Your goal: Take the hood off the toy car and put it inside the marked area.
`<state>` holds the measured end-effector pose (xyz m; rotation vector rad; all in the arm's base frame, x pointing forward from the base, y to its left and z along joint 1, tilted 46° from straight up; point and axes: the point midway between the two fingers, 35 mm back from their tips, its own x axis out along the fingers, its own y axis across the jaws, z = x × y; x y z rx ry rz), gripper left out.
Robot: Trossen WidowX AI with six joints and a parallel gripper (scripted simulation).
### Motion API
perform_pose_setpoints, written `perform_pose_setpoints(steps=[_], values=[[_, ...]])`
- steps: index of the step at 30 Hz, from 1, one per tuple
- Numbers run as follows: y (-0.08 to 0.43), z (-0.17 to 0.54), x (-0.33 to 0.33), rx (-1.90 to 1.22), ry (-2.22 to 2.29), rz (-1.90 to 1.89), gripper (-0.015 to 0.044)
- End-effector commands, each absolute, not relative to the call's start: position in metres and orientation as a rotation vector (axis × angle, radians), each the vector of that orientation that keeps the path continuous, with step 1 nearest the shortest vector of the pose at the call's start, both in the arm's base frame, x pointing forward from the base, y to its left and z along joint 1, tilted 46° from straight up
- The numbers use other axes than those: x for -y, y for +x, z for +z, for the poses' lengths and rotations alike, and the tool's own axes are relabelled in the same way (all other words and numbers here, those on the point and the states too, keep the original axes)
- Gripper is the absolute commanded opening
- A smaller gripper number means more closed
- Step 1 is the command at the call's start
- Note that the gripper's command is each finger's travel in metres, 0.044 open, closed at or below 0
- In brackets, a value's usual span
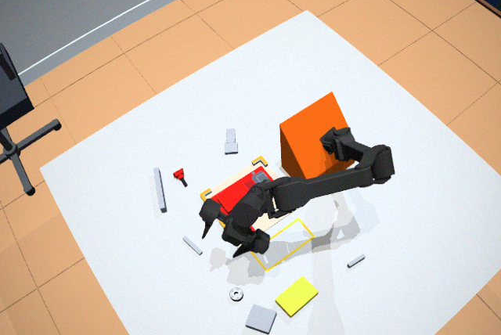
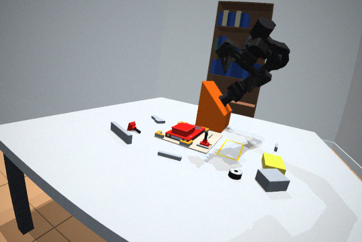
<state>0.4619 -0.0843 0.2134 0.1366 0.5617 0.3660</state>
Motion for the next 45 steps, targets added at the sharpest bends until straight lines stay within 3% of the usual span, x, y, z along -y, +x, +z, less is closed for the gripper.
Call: perform_pose_setpoints(steps=[1,19,45], values=[[0.451,0.152,0.097,-0.729,0.214,0.37,0.044],[0.338,-0.042,0.094,-1.383,0.698,0.501,0.044],[0.329,-0.057,0.087,-1.405,0.722,0.509,0.044]])
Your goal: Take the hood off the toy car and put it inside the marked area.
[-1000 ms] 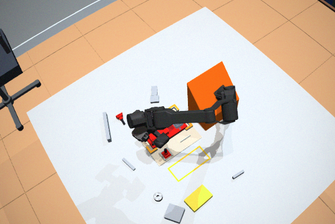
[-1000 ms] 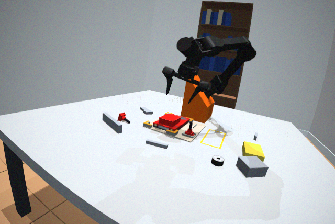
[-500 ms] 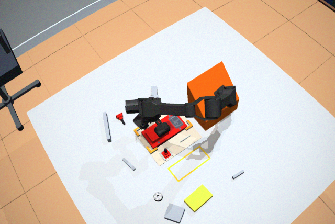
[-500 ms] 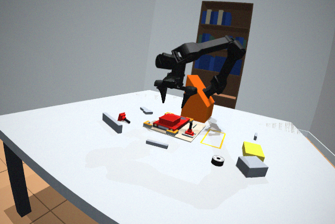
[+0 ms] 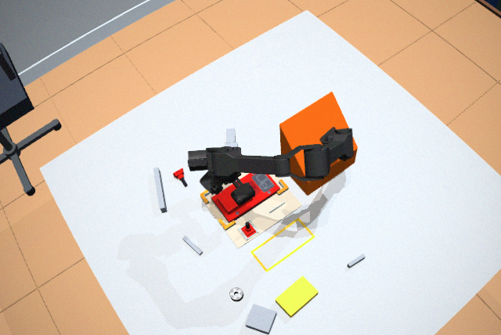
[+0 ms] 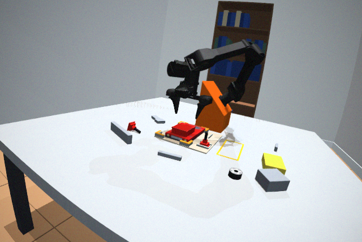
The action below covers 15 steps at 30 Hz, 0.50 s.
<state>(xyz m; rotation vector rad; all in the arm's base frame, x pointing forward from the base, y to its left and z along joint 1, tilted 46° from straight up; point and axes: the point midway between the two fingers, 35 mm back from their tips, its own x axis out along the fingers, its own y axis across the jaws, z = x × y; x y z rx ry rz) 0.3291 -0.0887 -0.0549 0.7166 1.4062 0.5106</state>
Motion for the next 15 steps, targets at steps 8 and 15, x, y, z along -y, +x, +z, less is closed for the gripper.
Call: perform_pose_setpoints(steps=[8,15], values=[[0.33,-0.0615,0.0824,-1.405,0.722,0.509,0.044],[0.3305,-0.0653,0.0787,-1.405,0.722,0.509,0.044]])
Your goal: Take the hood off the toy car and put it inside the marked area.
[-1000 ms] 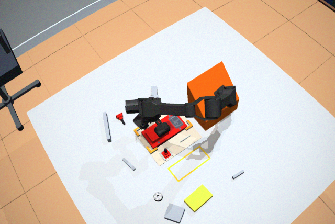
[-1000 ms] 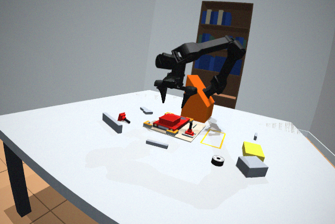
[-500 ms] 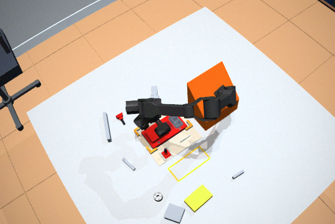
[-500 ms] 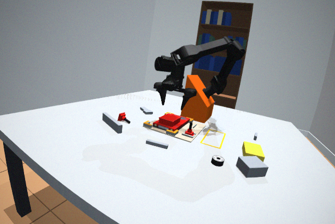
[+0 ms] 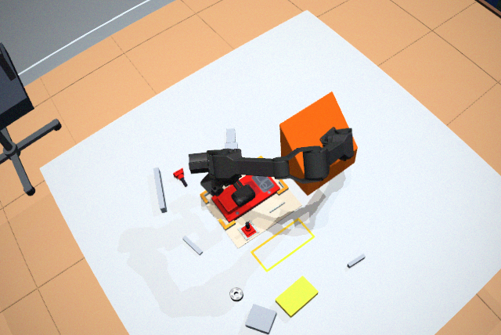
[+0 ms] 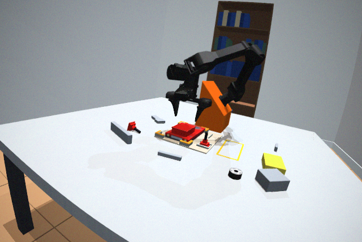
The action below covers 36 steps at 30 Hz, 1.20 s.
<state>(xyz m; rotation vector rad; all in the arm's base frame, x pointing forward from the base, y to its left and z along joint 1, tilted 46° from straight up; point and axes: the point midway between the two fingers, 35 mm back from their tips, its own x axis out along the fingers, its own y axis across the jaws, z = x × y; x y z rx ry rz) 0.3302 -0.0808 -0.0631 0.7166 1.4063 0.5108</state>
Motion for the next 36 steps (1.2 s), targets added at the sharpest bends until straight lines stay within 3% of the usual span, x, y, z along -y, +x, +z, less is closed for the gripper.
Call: perform_pose_setpoints(steps=[1,36], values=[[0.331,-0.066,0.078,-1.405,0.722,0.509,0.044],[0.331,-0.085,0.059,-1.404,0.723,0.511,0.044]])
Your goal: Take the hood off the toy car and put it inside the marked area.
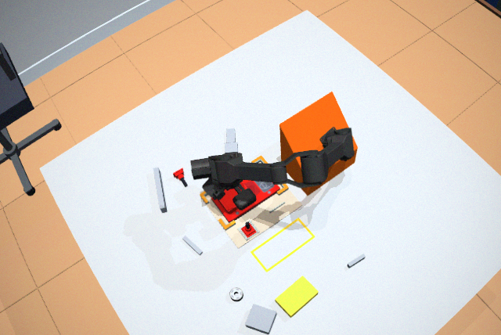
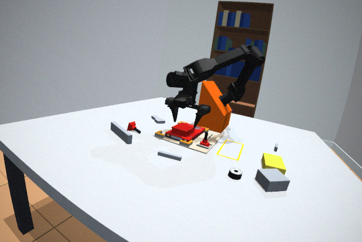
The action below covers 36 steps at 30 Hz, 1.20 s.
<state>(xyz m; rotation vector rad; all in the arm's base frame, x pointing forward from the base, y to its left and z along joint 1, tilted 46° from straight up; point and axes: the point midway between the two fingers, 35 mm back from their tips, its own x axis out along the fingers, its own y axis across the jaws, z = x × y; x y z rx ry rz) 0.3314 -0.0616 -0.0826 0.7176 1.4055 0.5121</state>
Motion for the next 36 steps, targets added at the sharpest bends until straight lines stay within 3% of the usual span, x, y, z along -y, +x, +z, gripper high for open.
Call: perform_pose_setpoints(steps=[1,36], values=[[0.331,-0.085,0.059,-1.404,0.723,0.511,0.044],[0.333,-0.097,0.047,-1.404,0.724,0.511,0.044]])
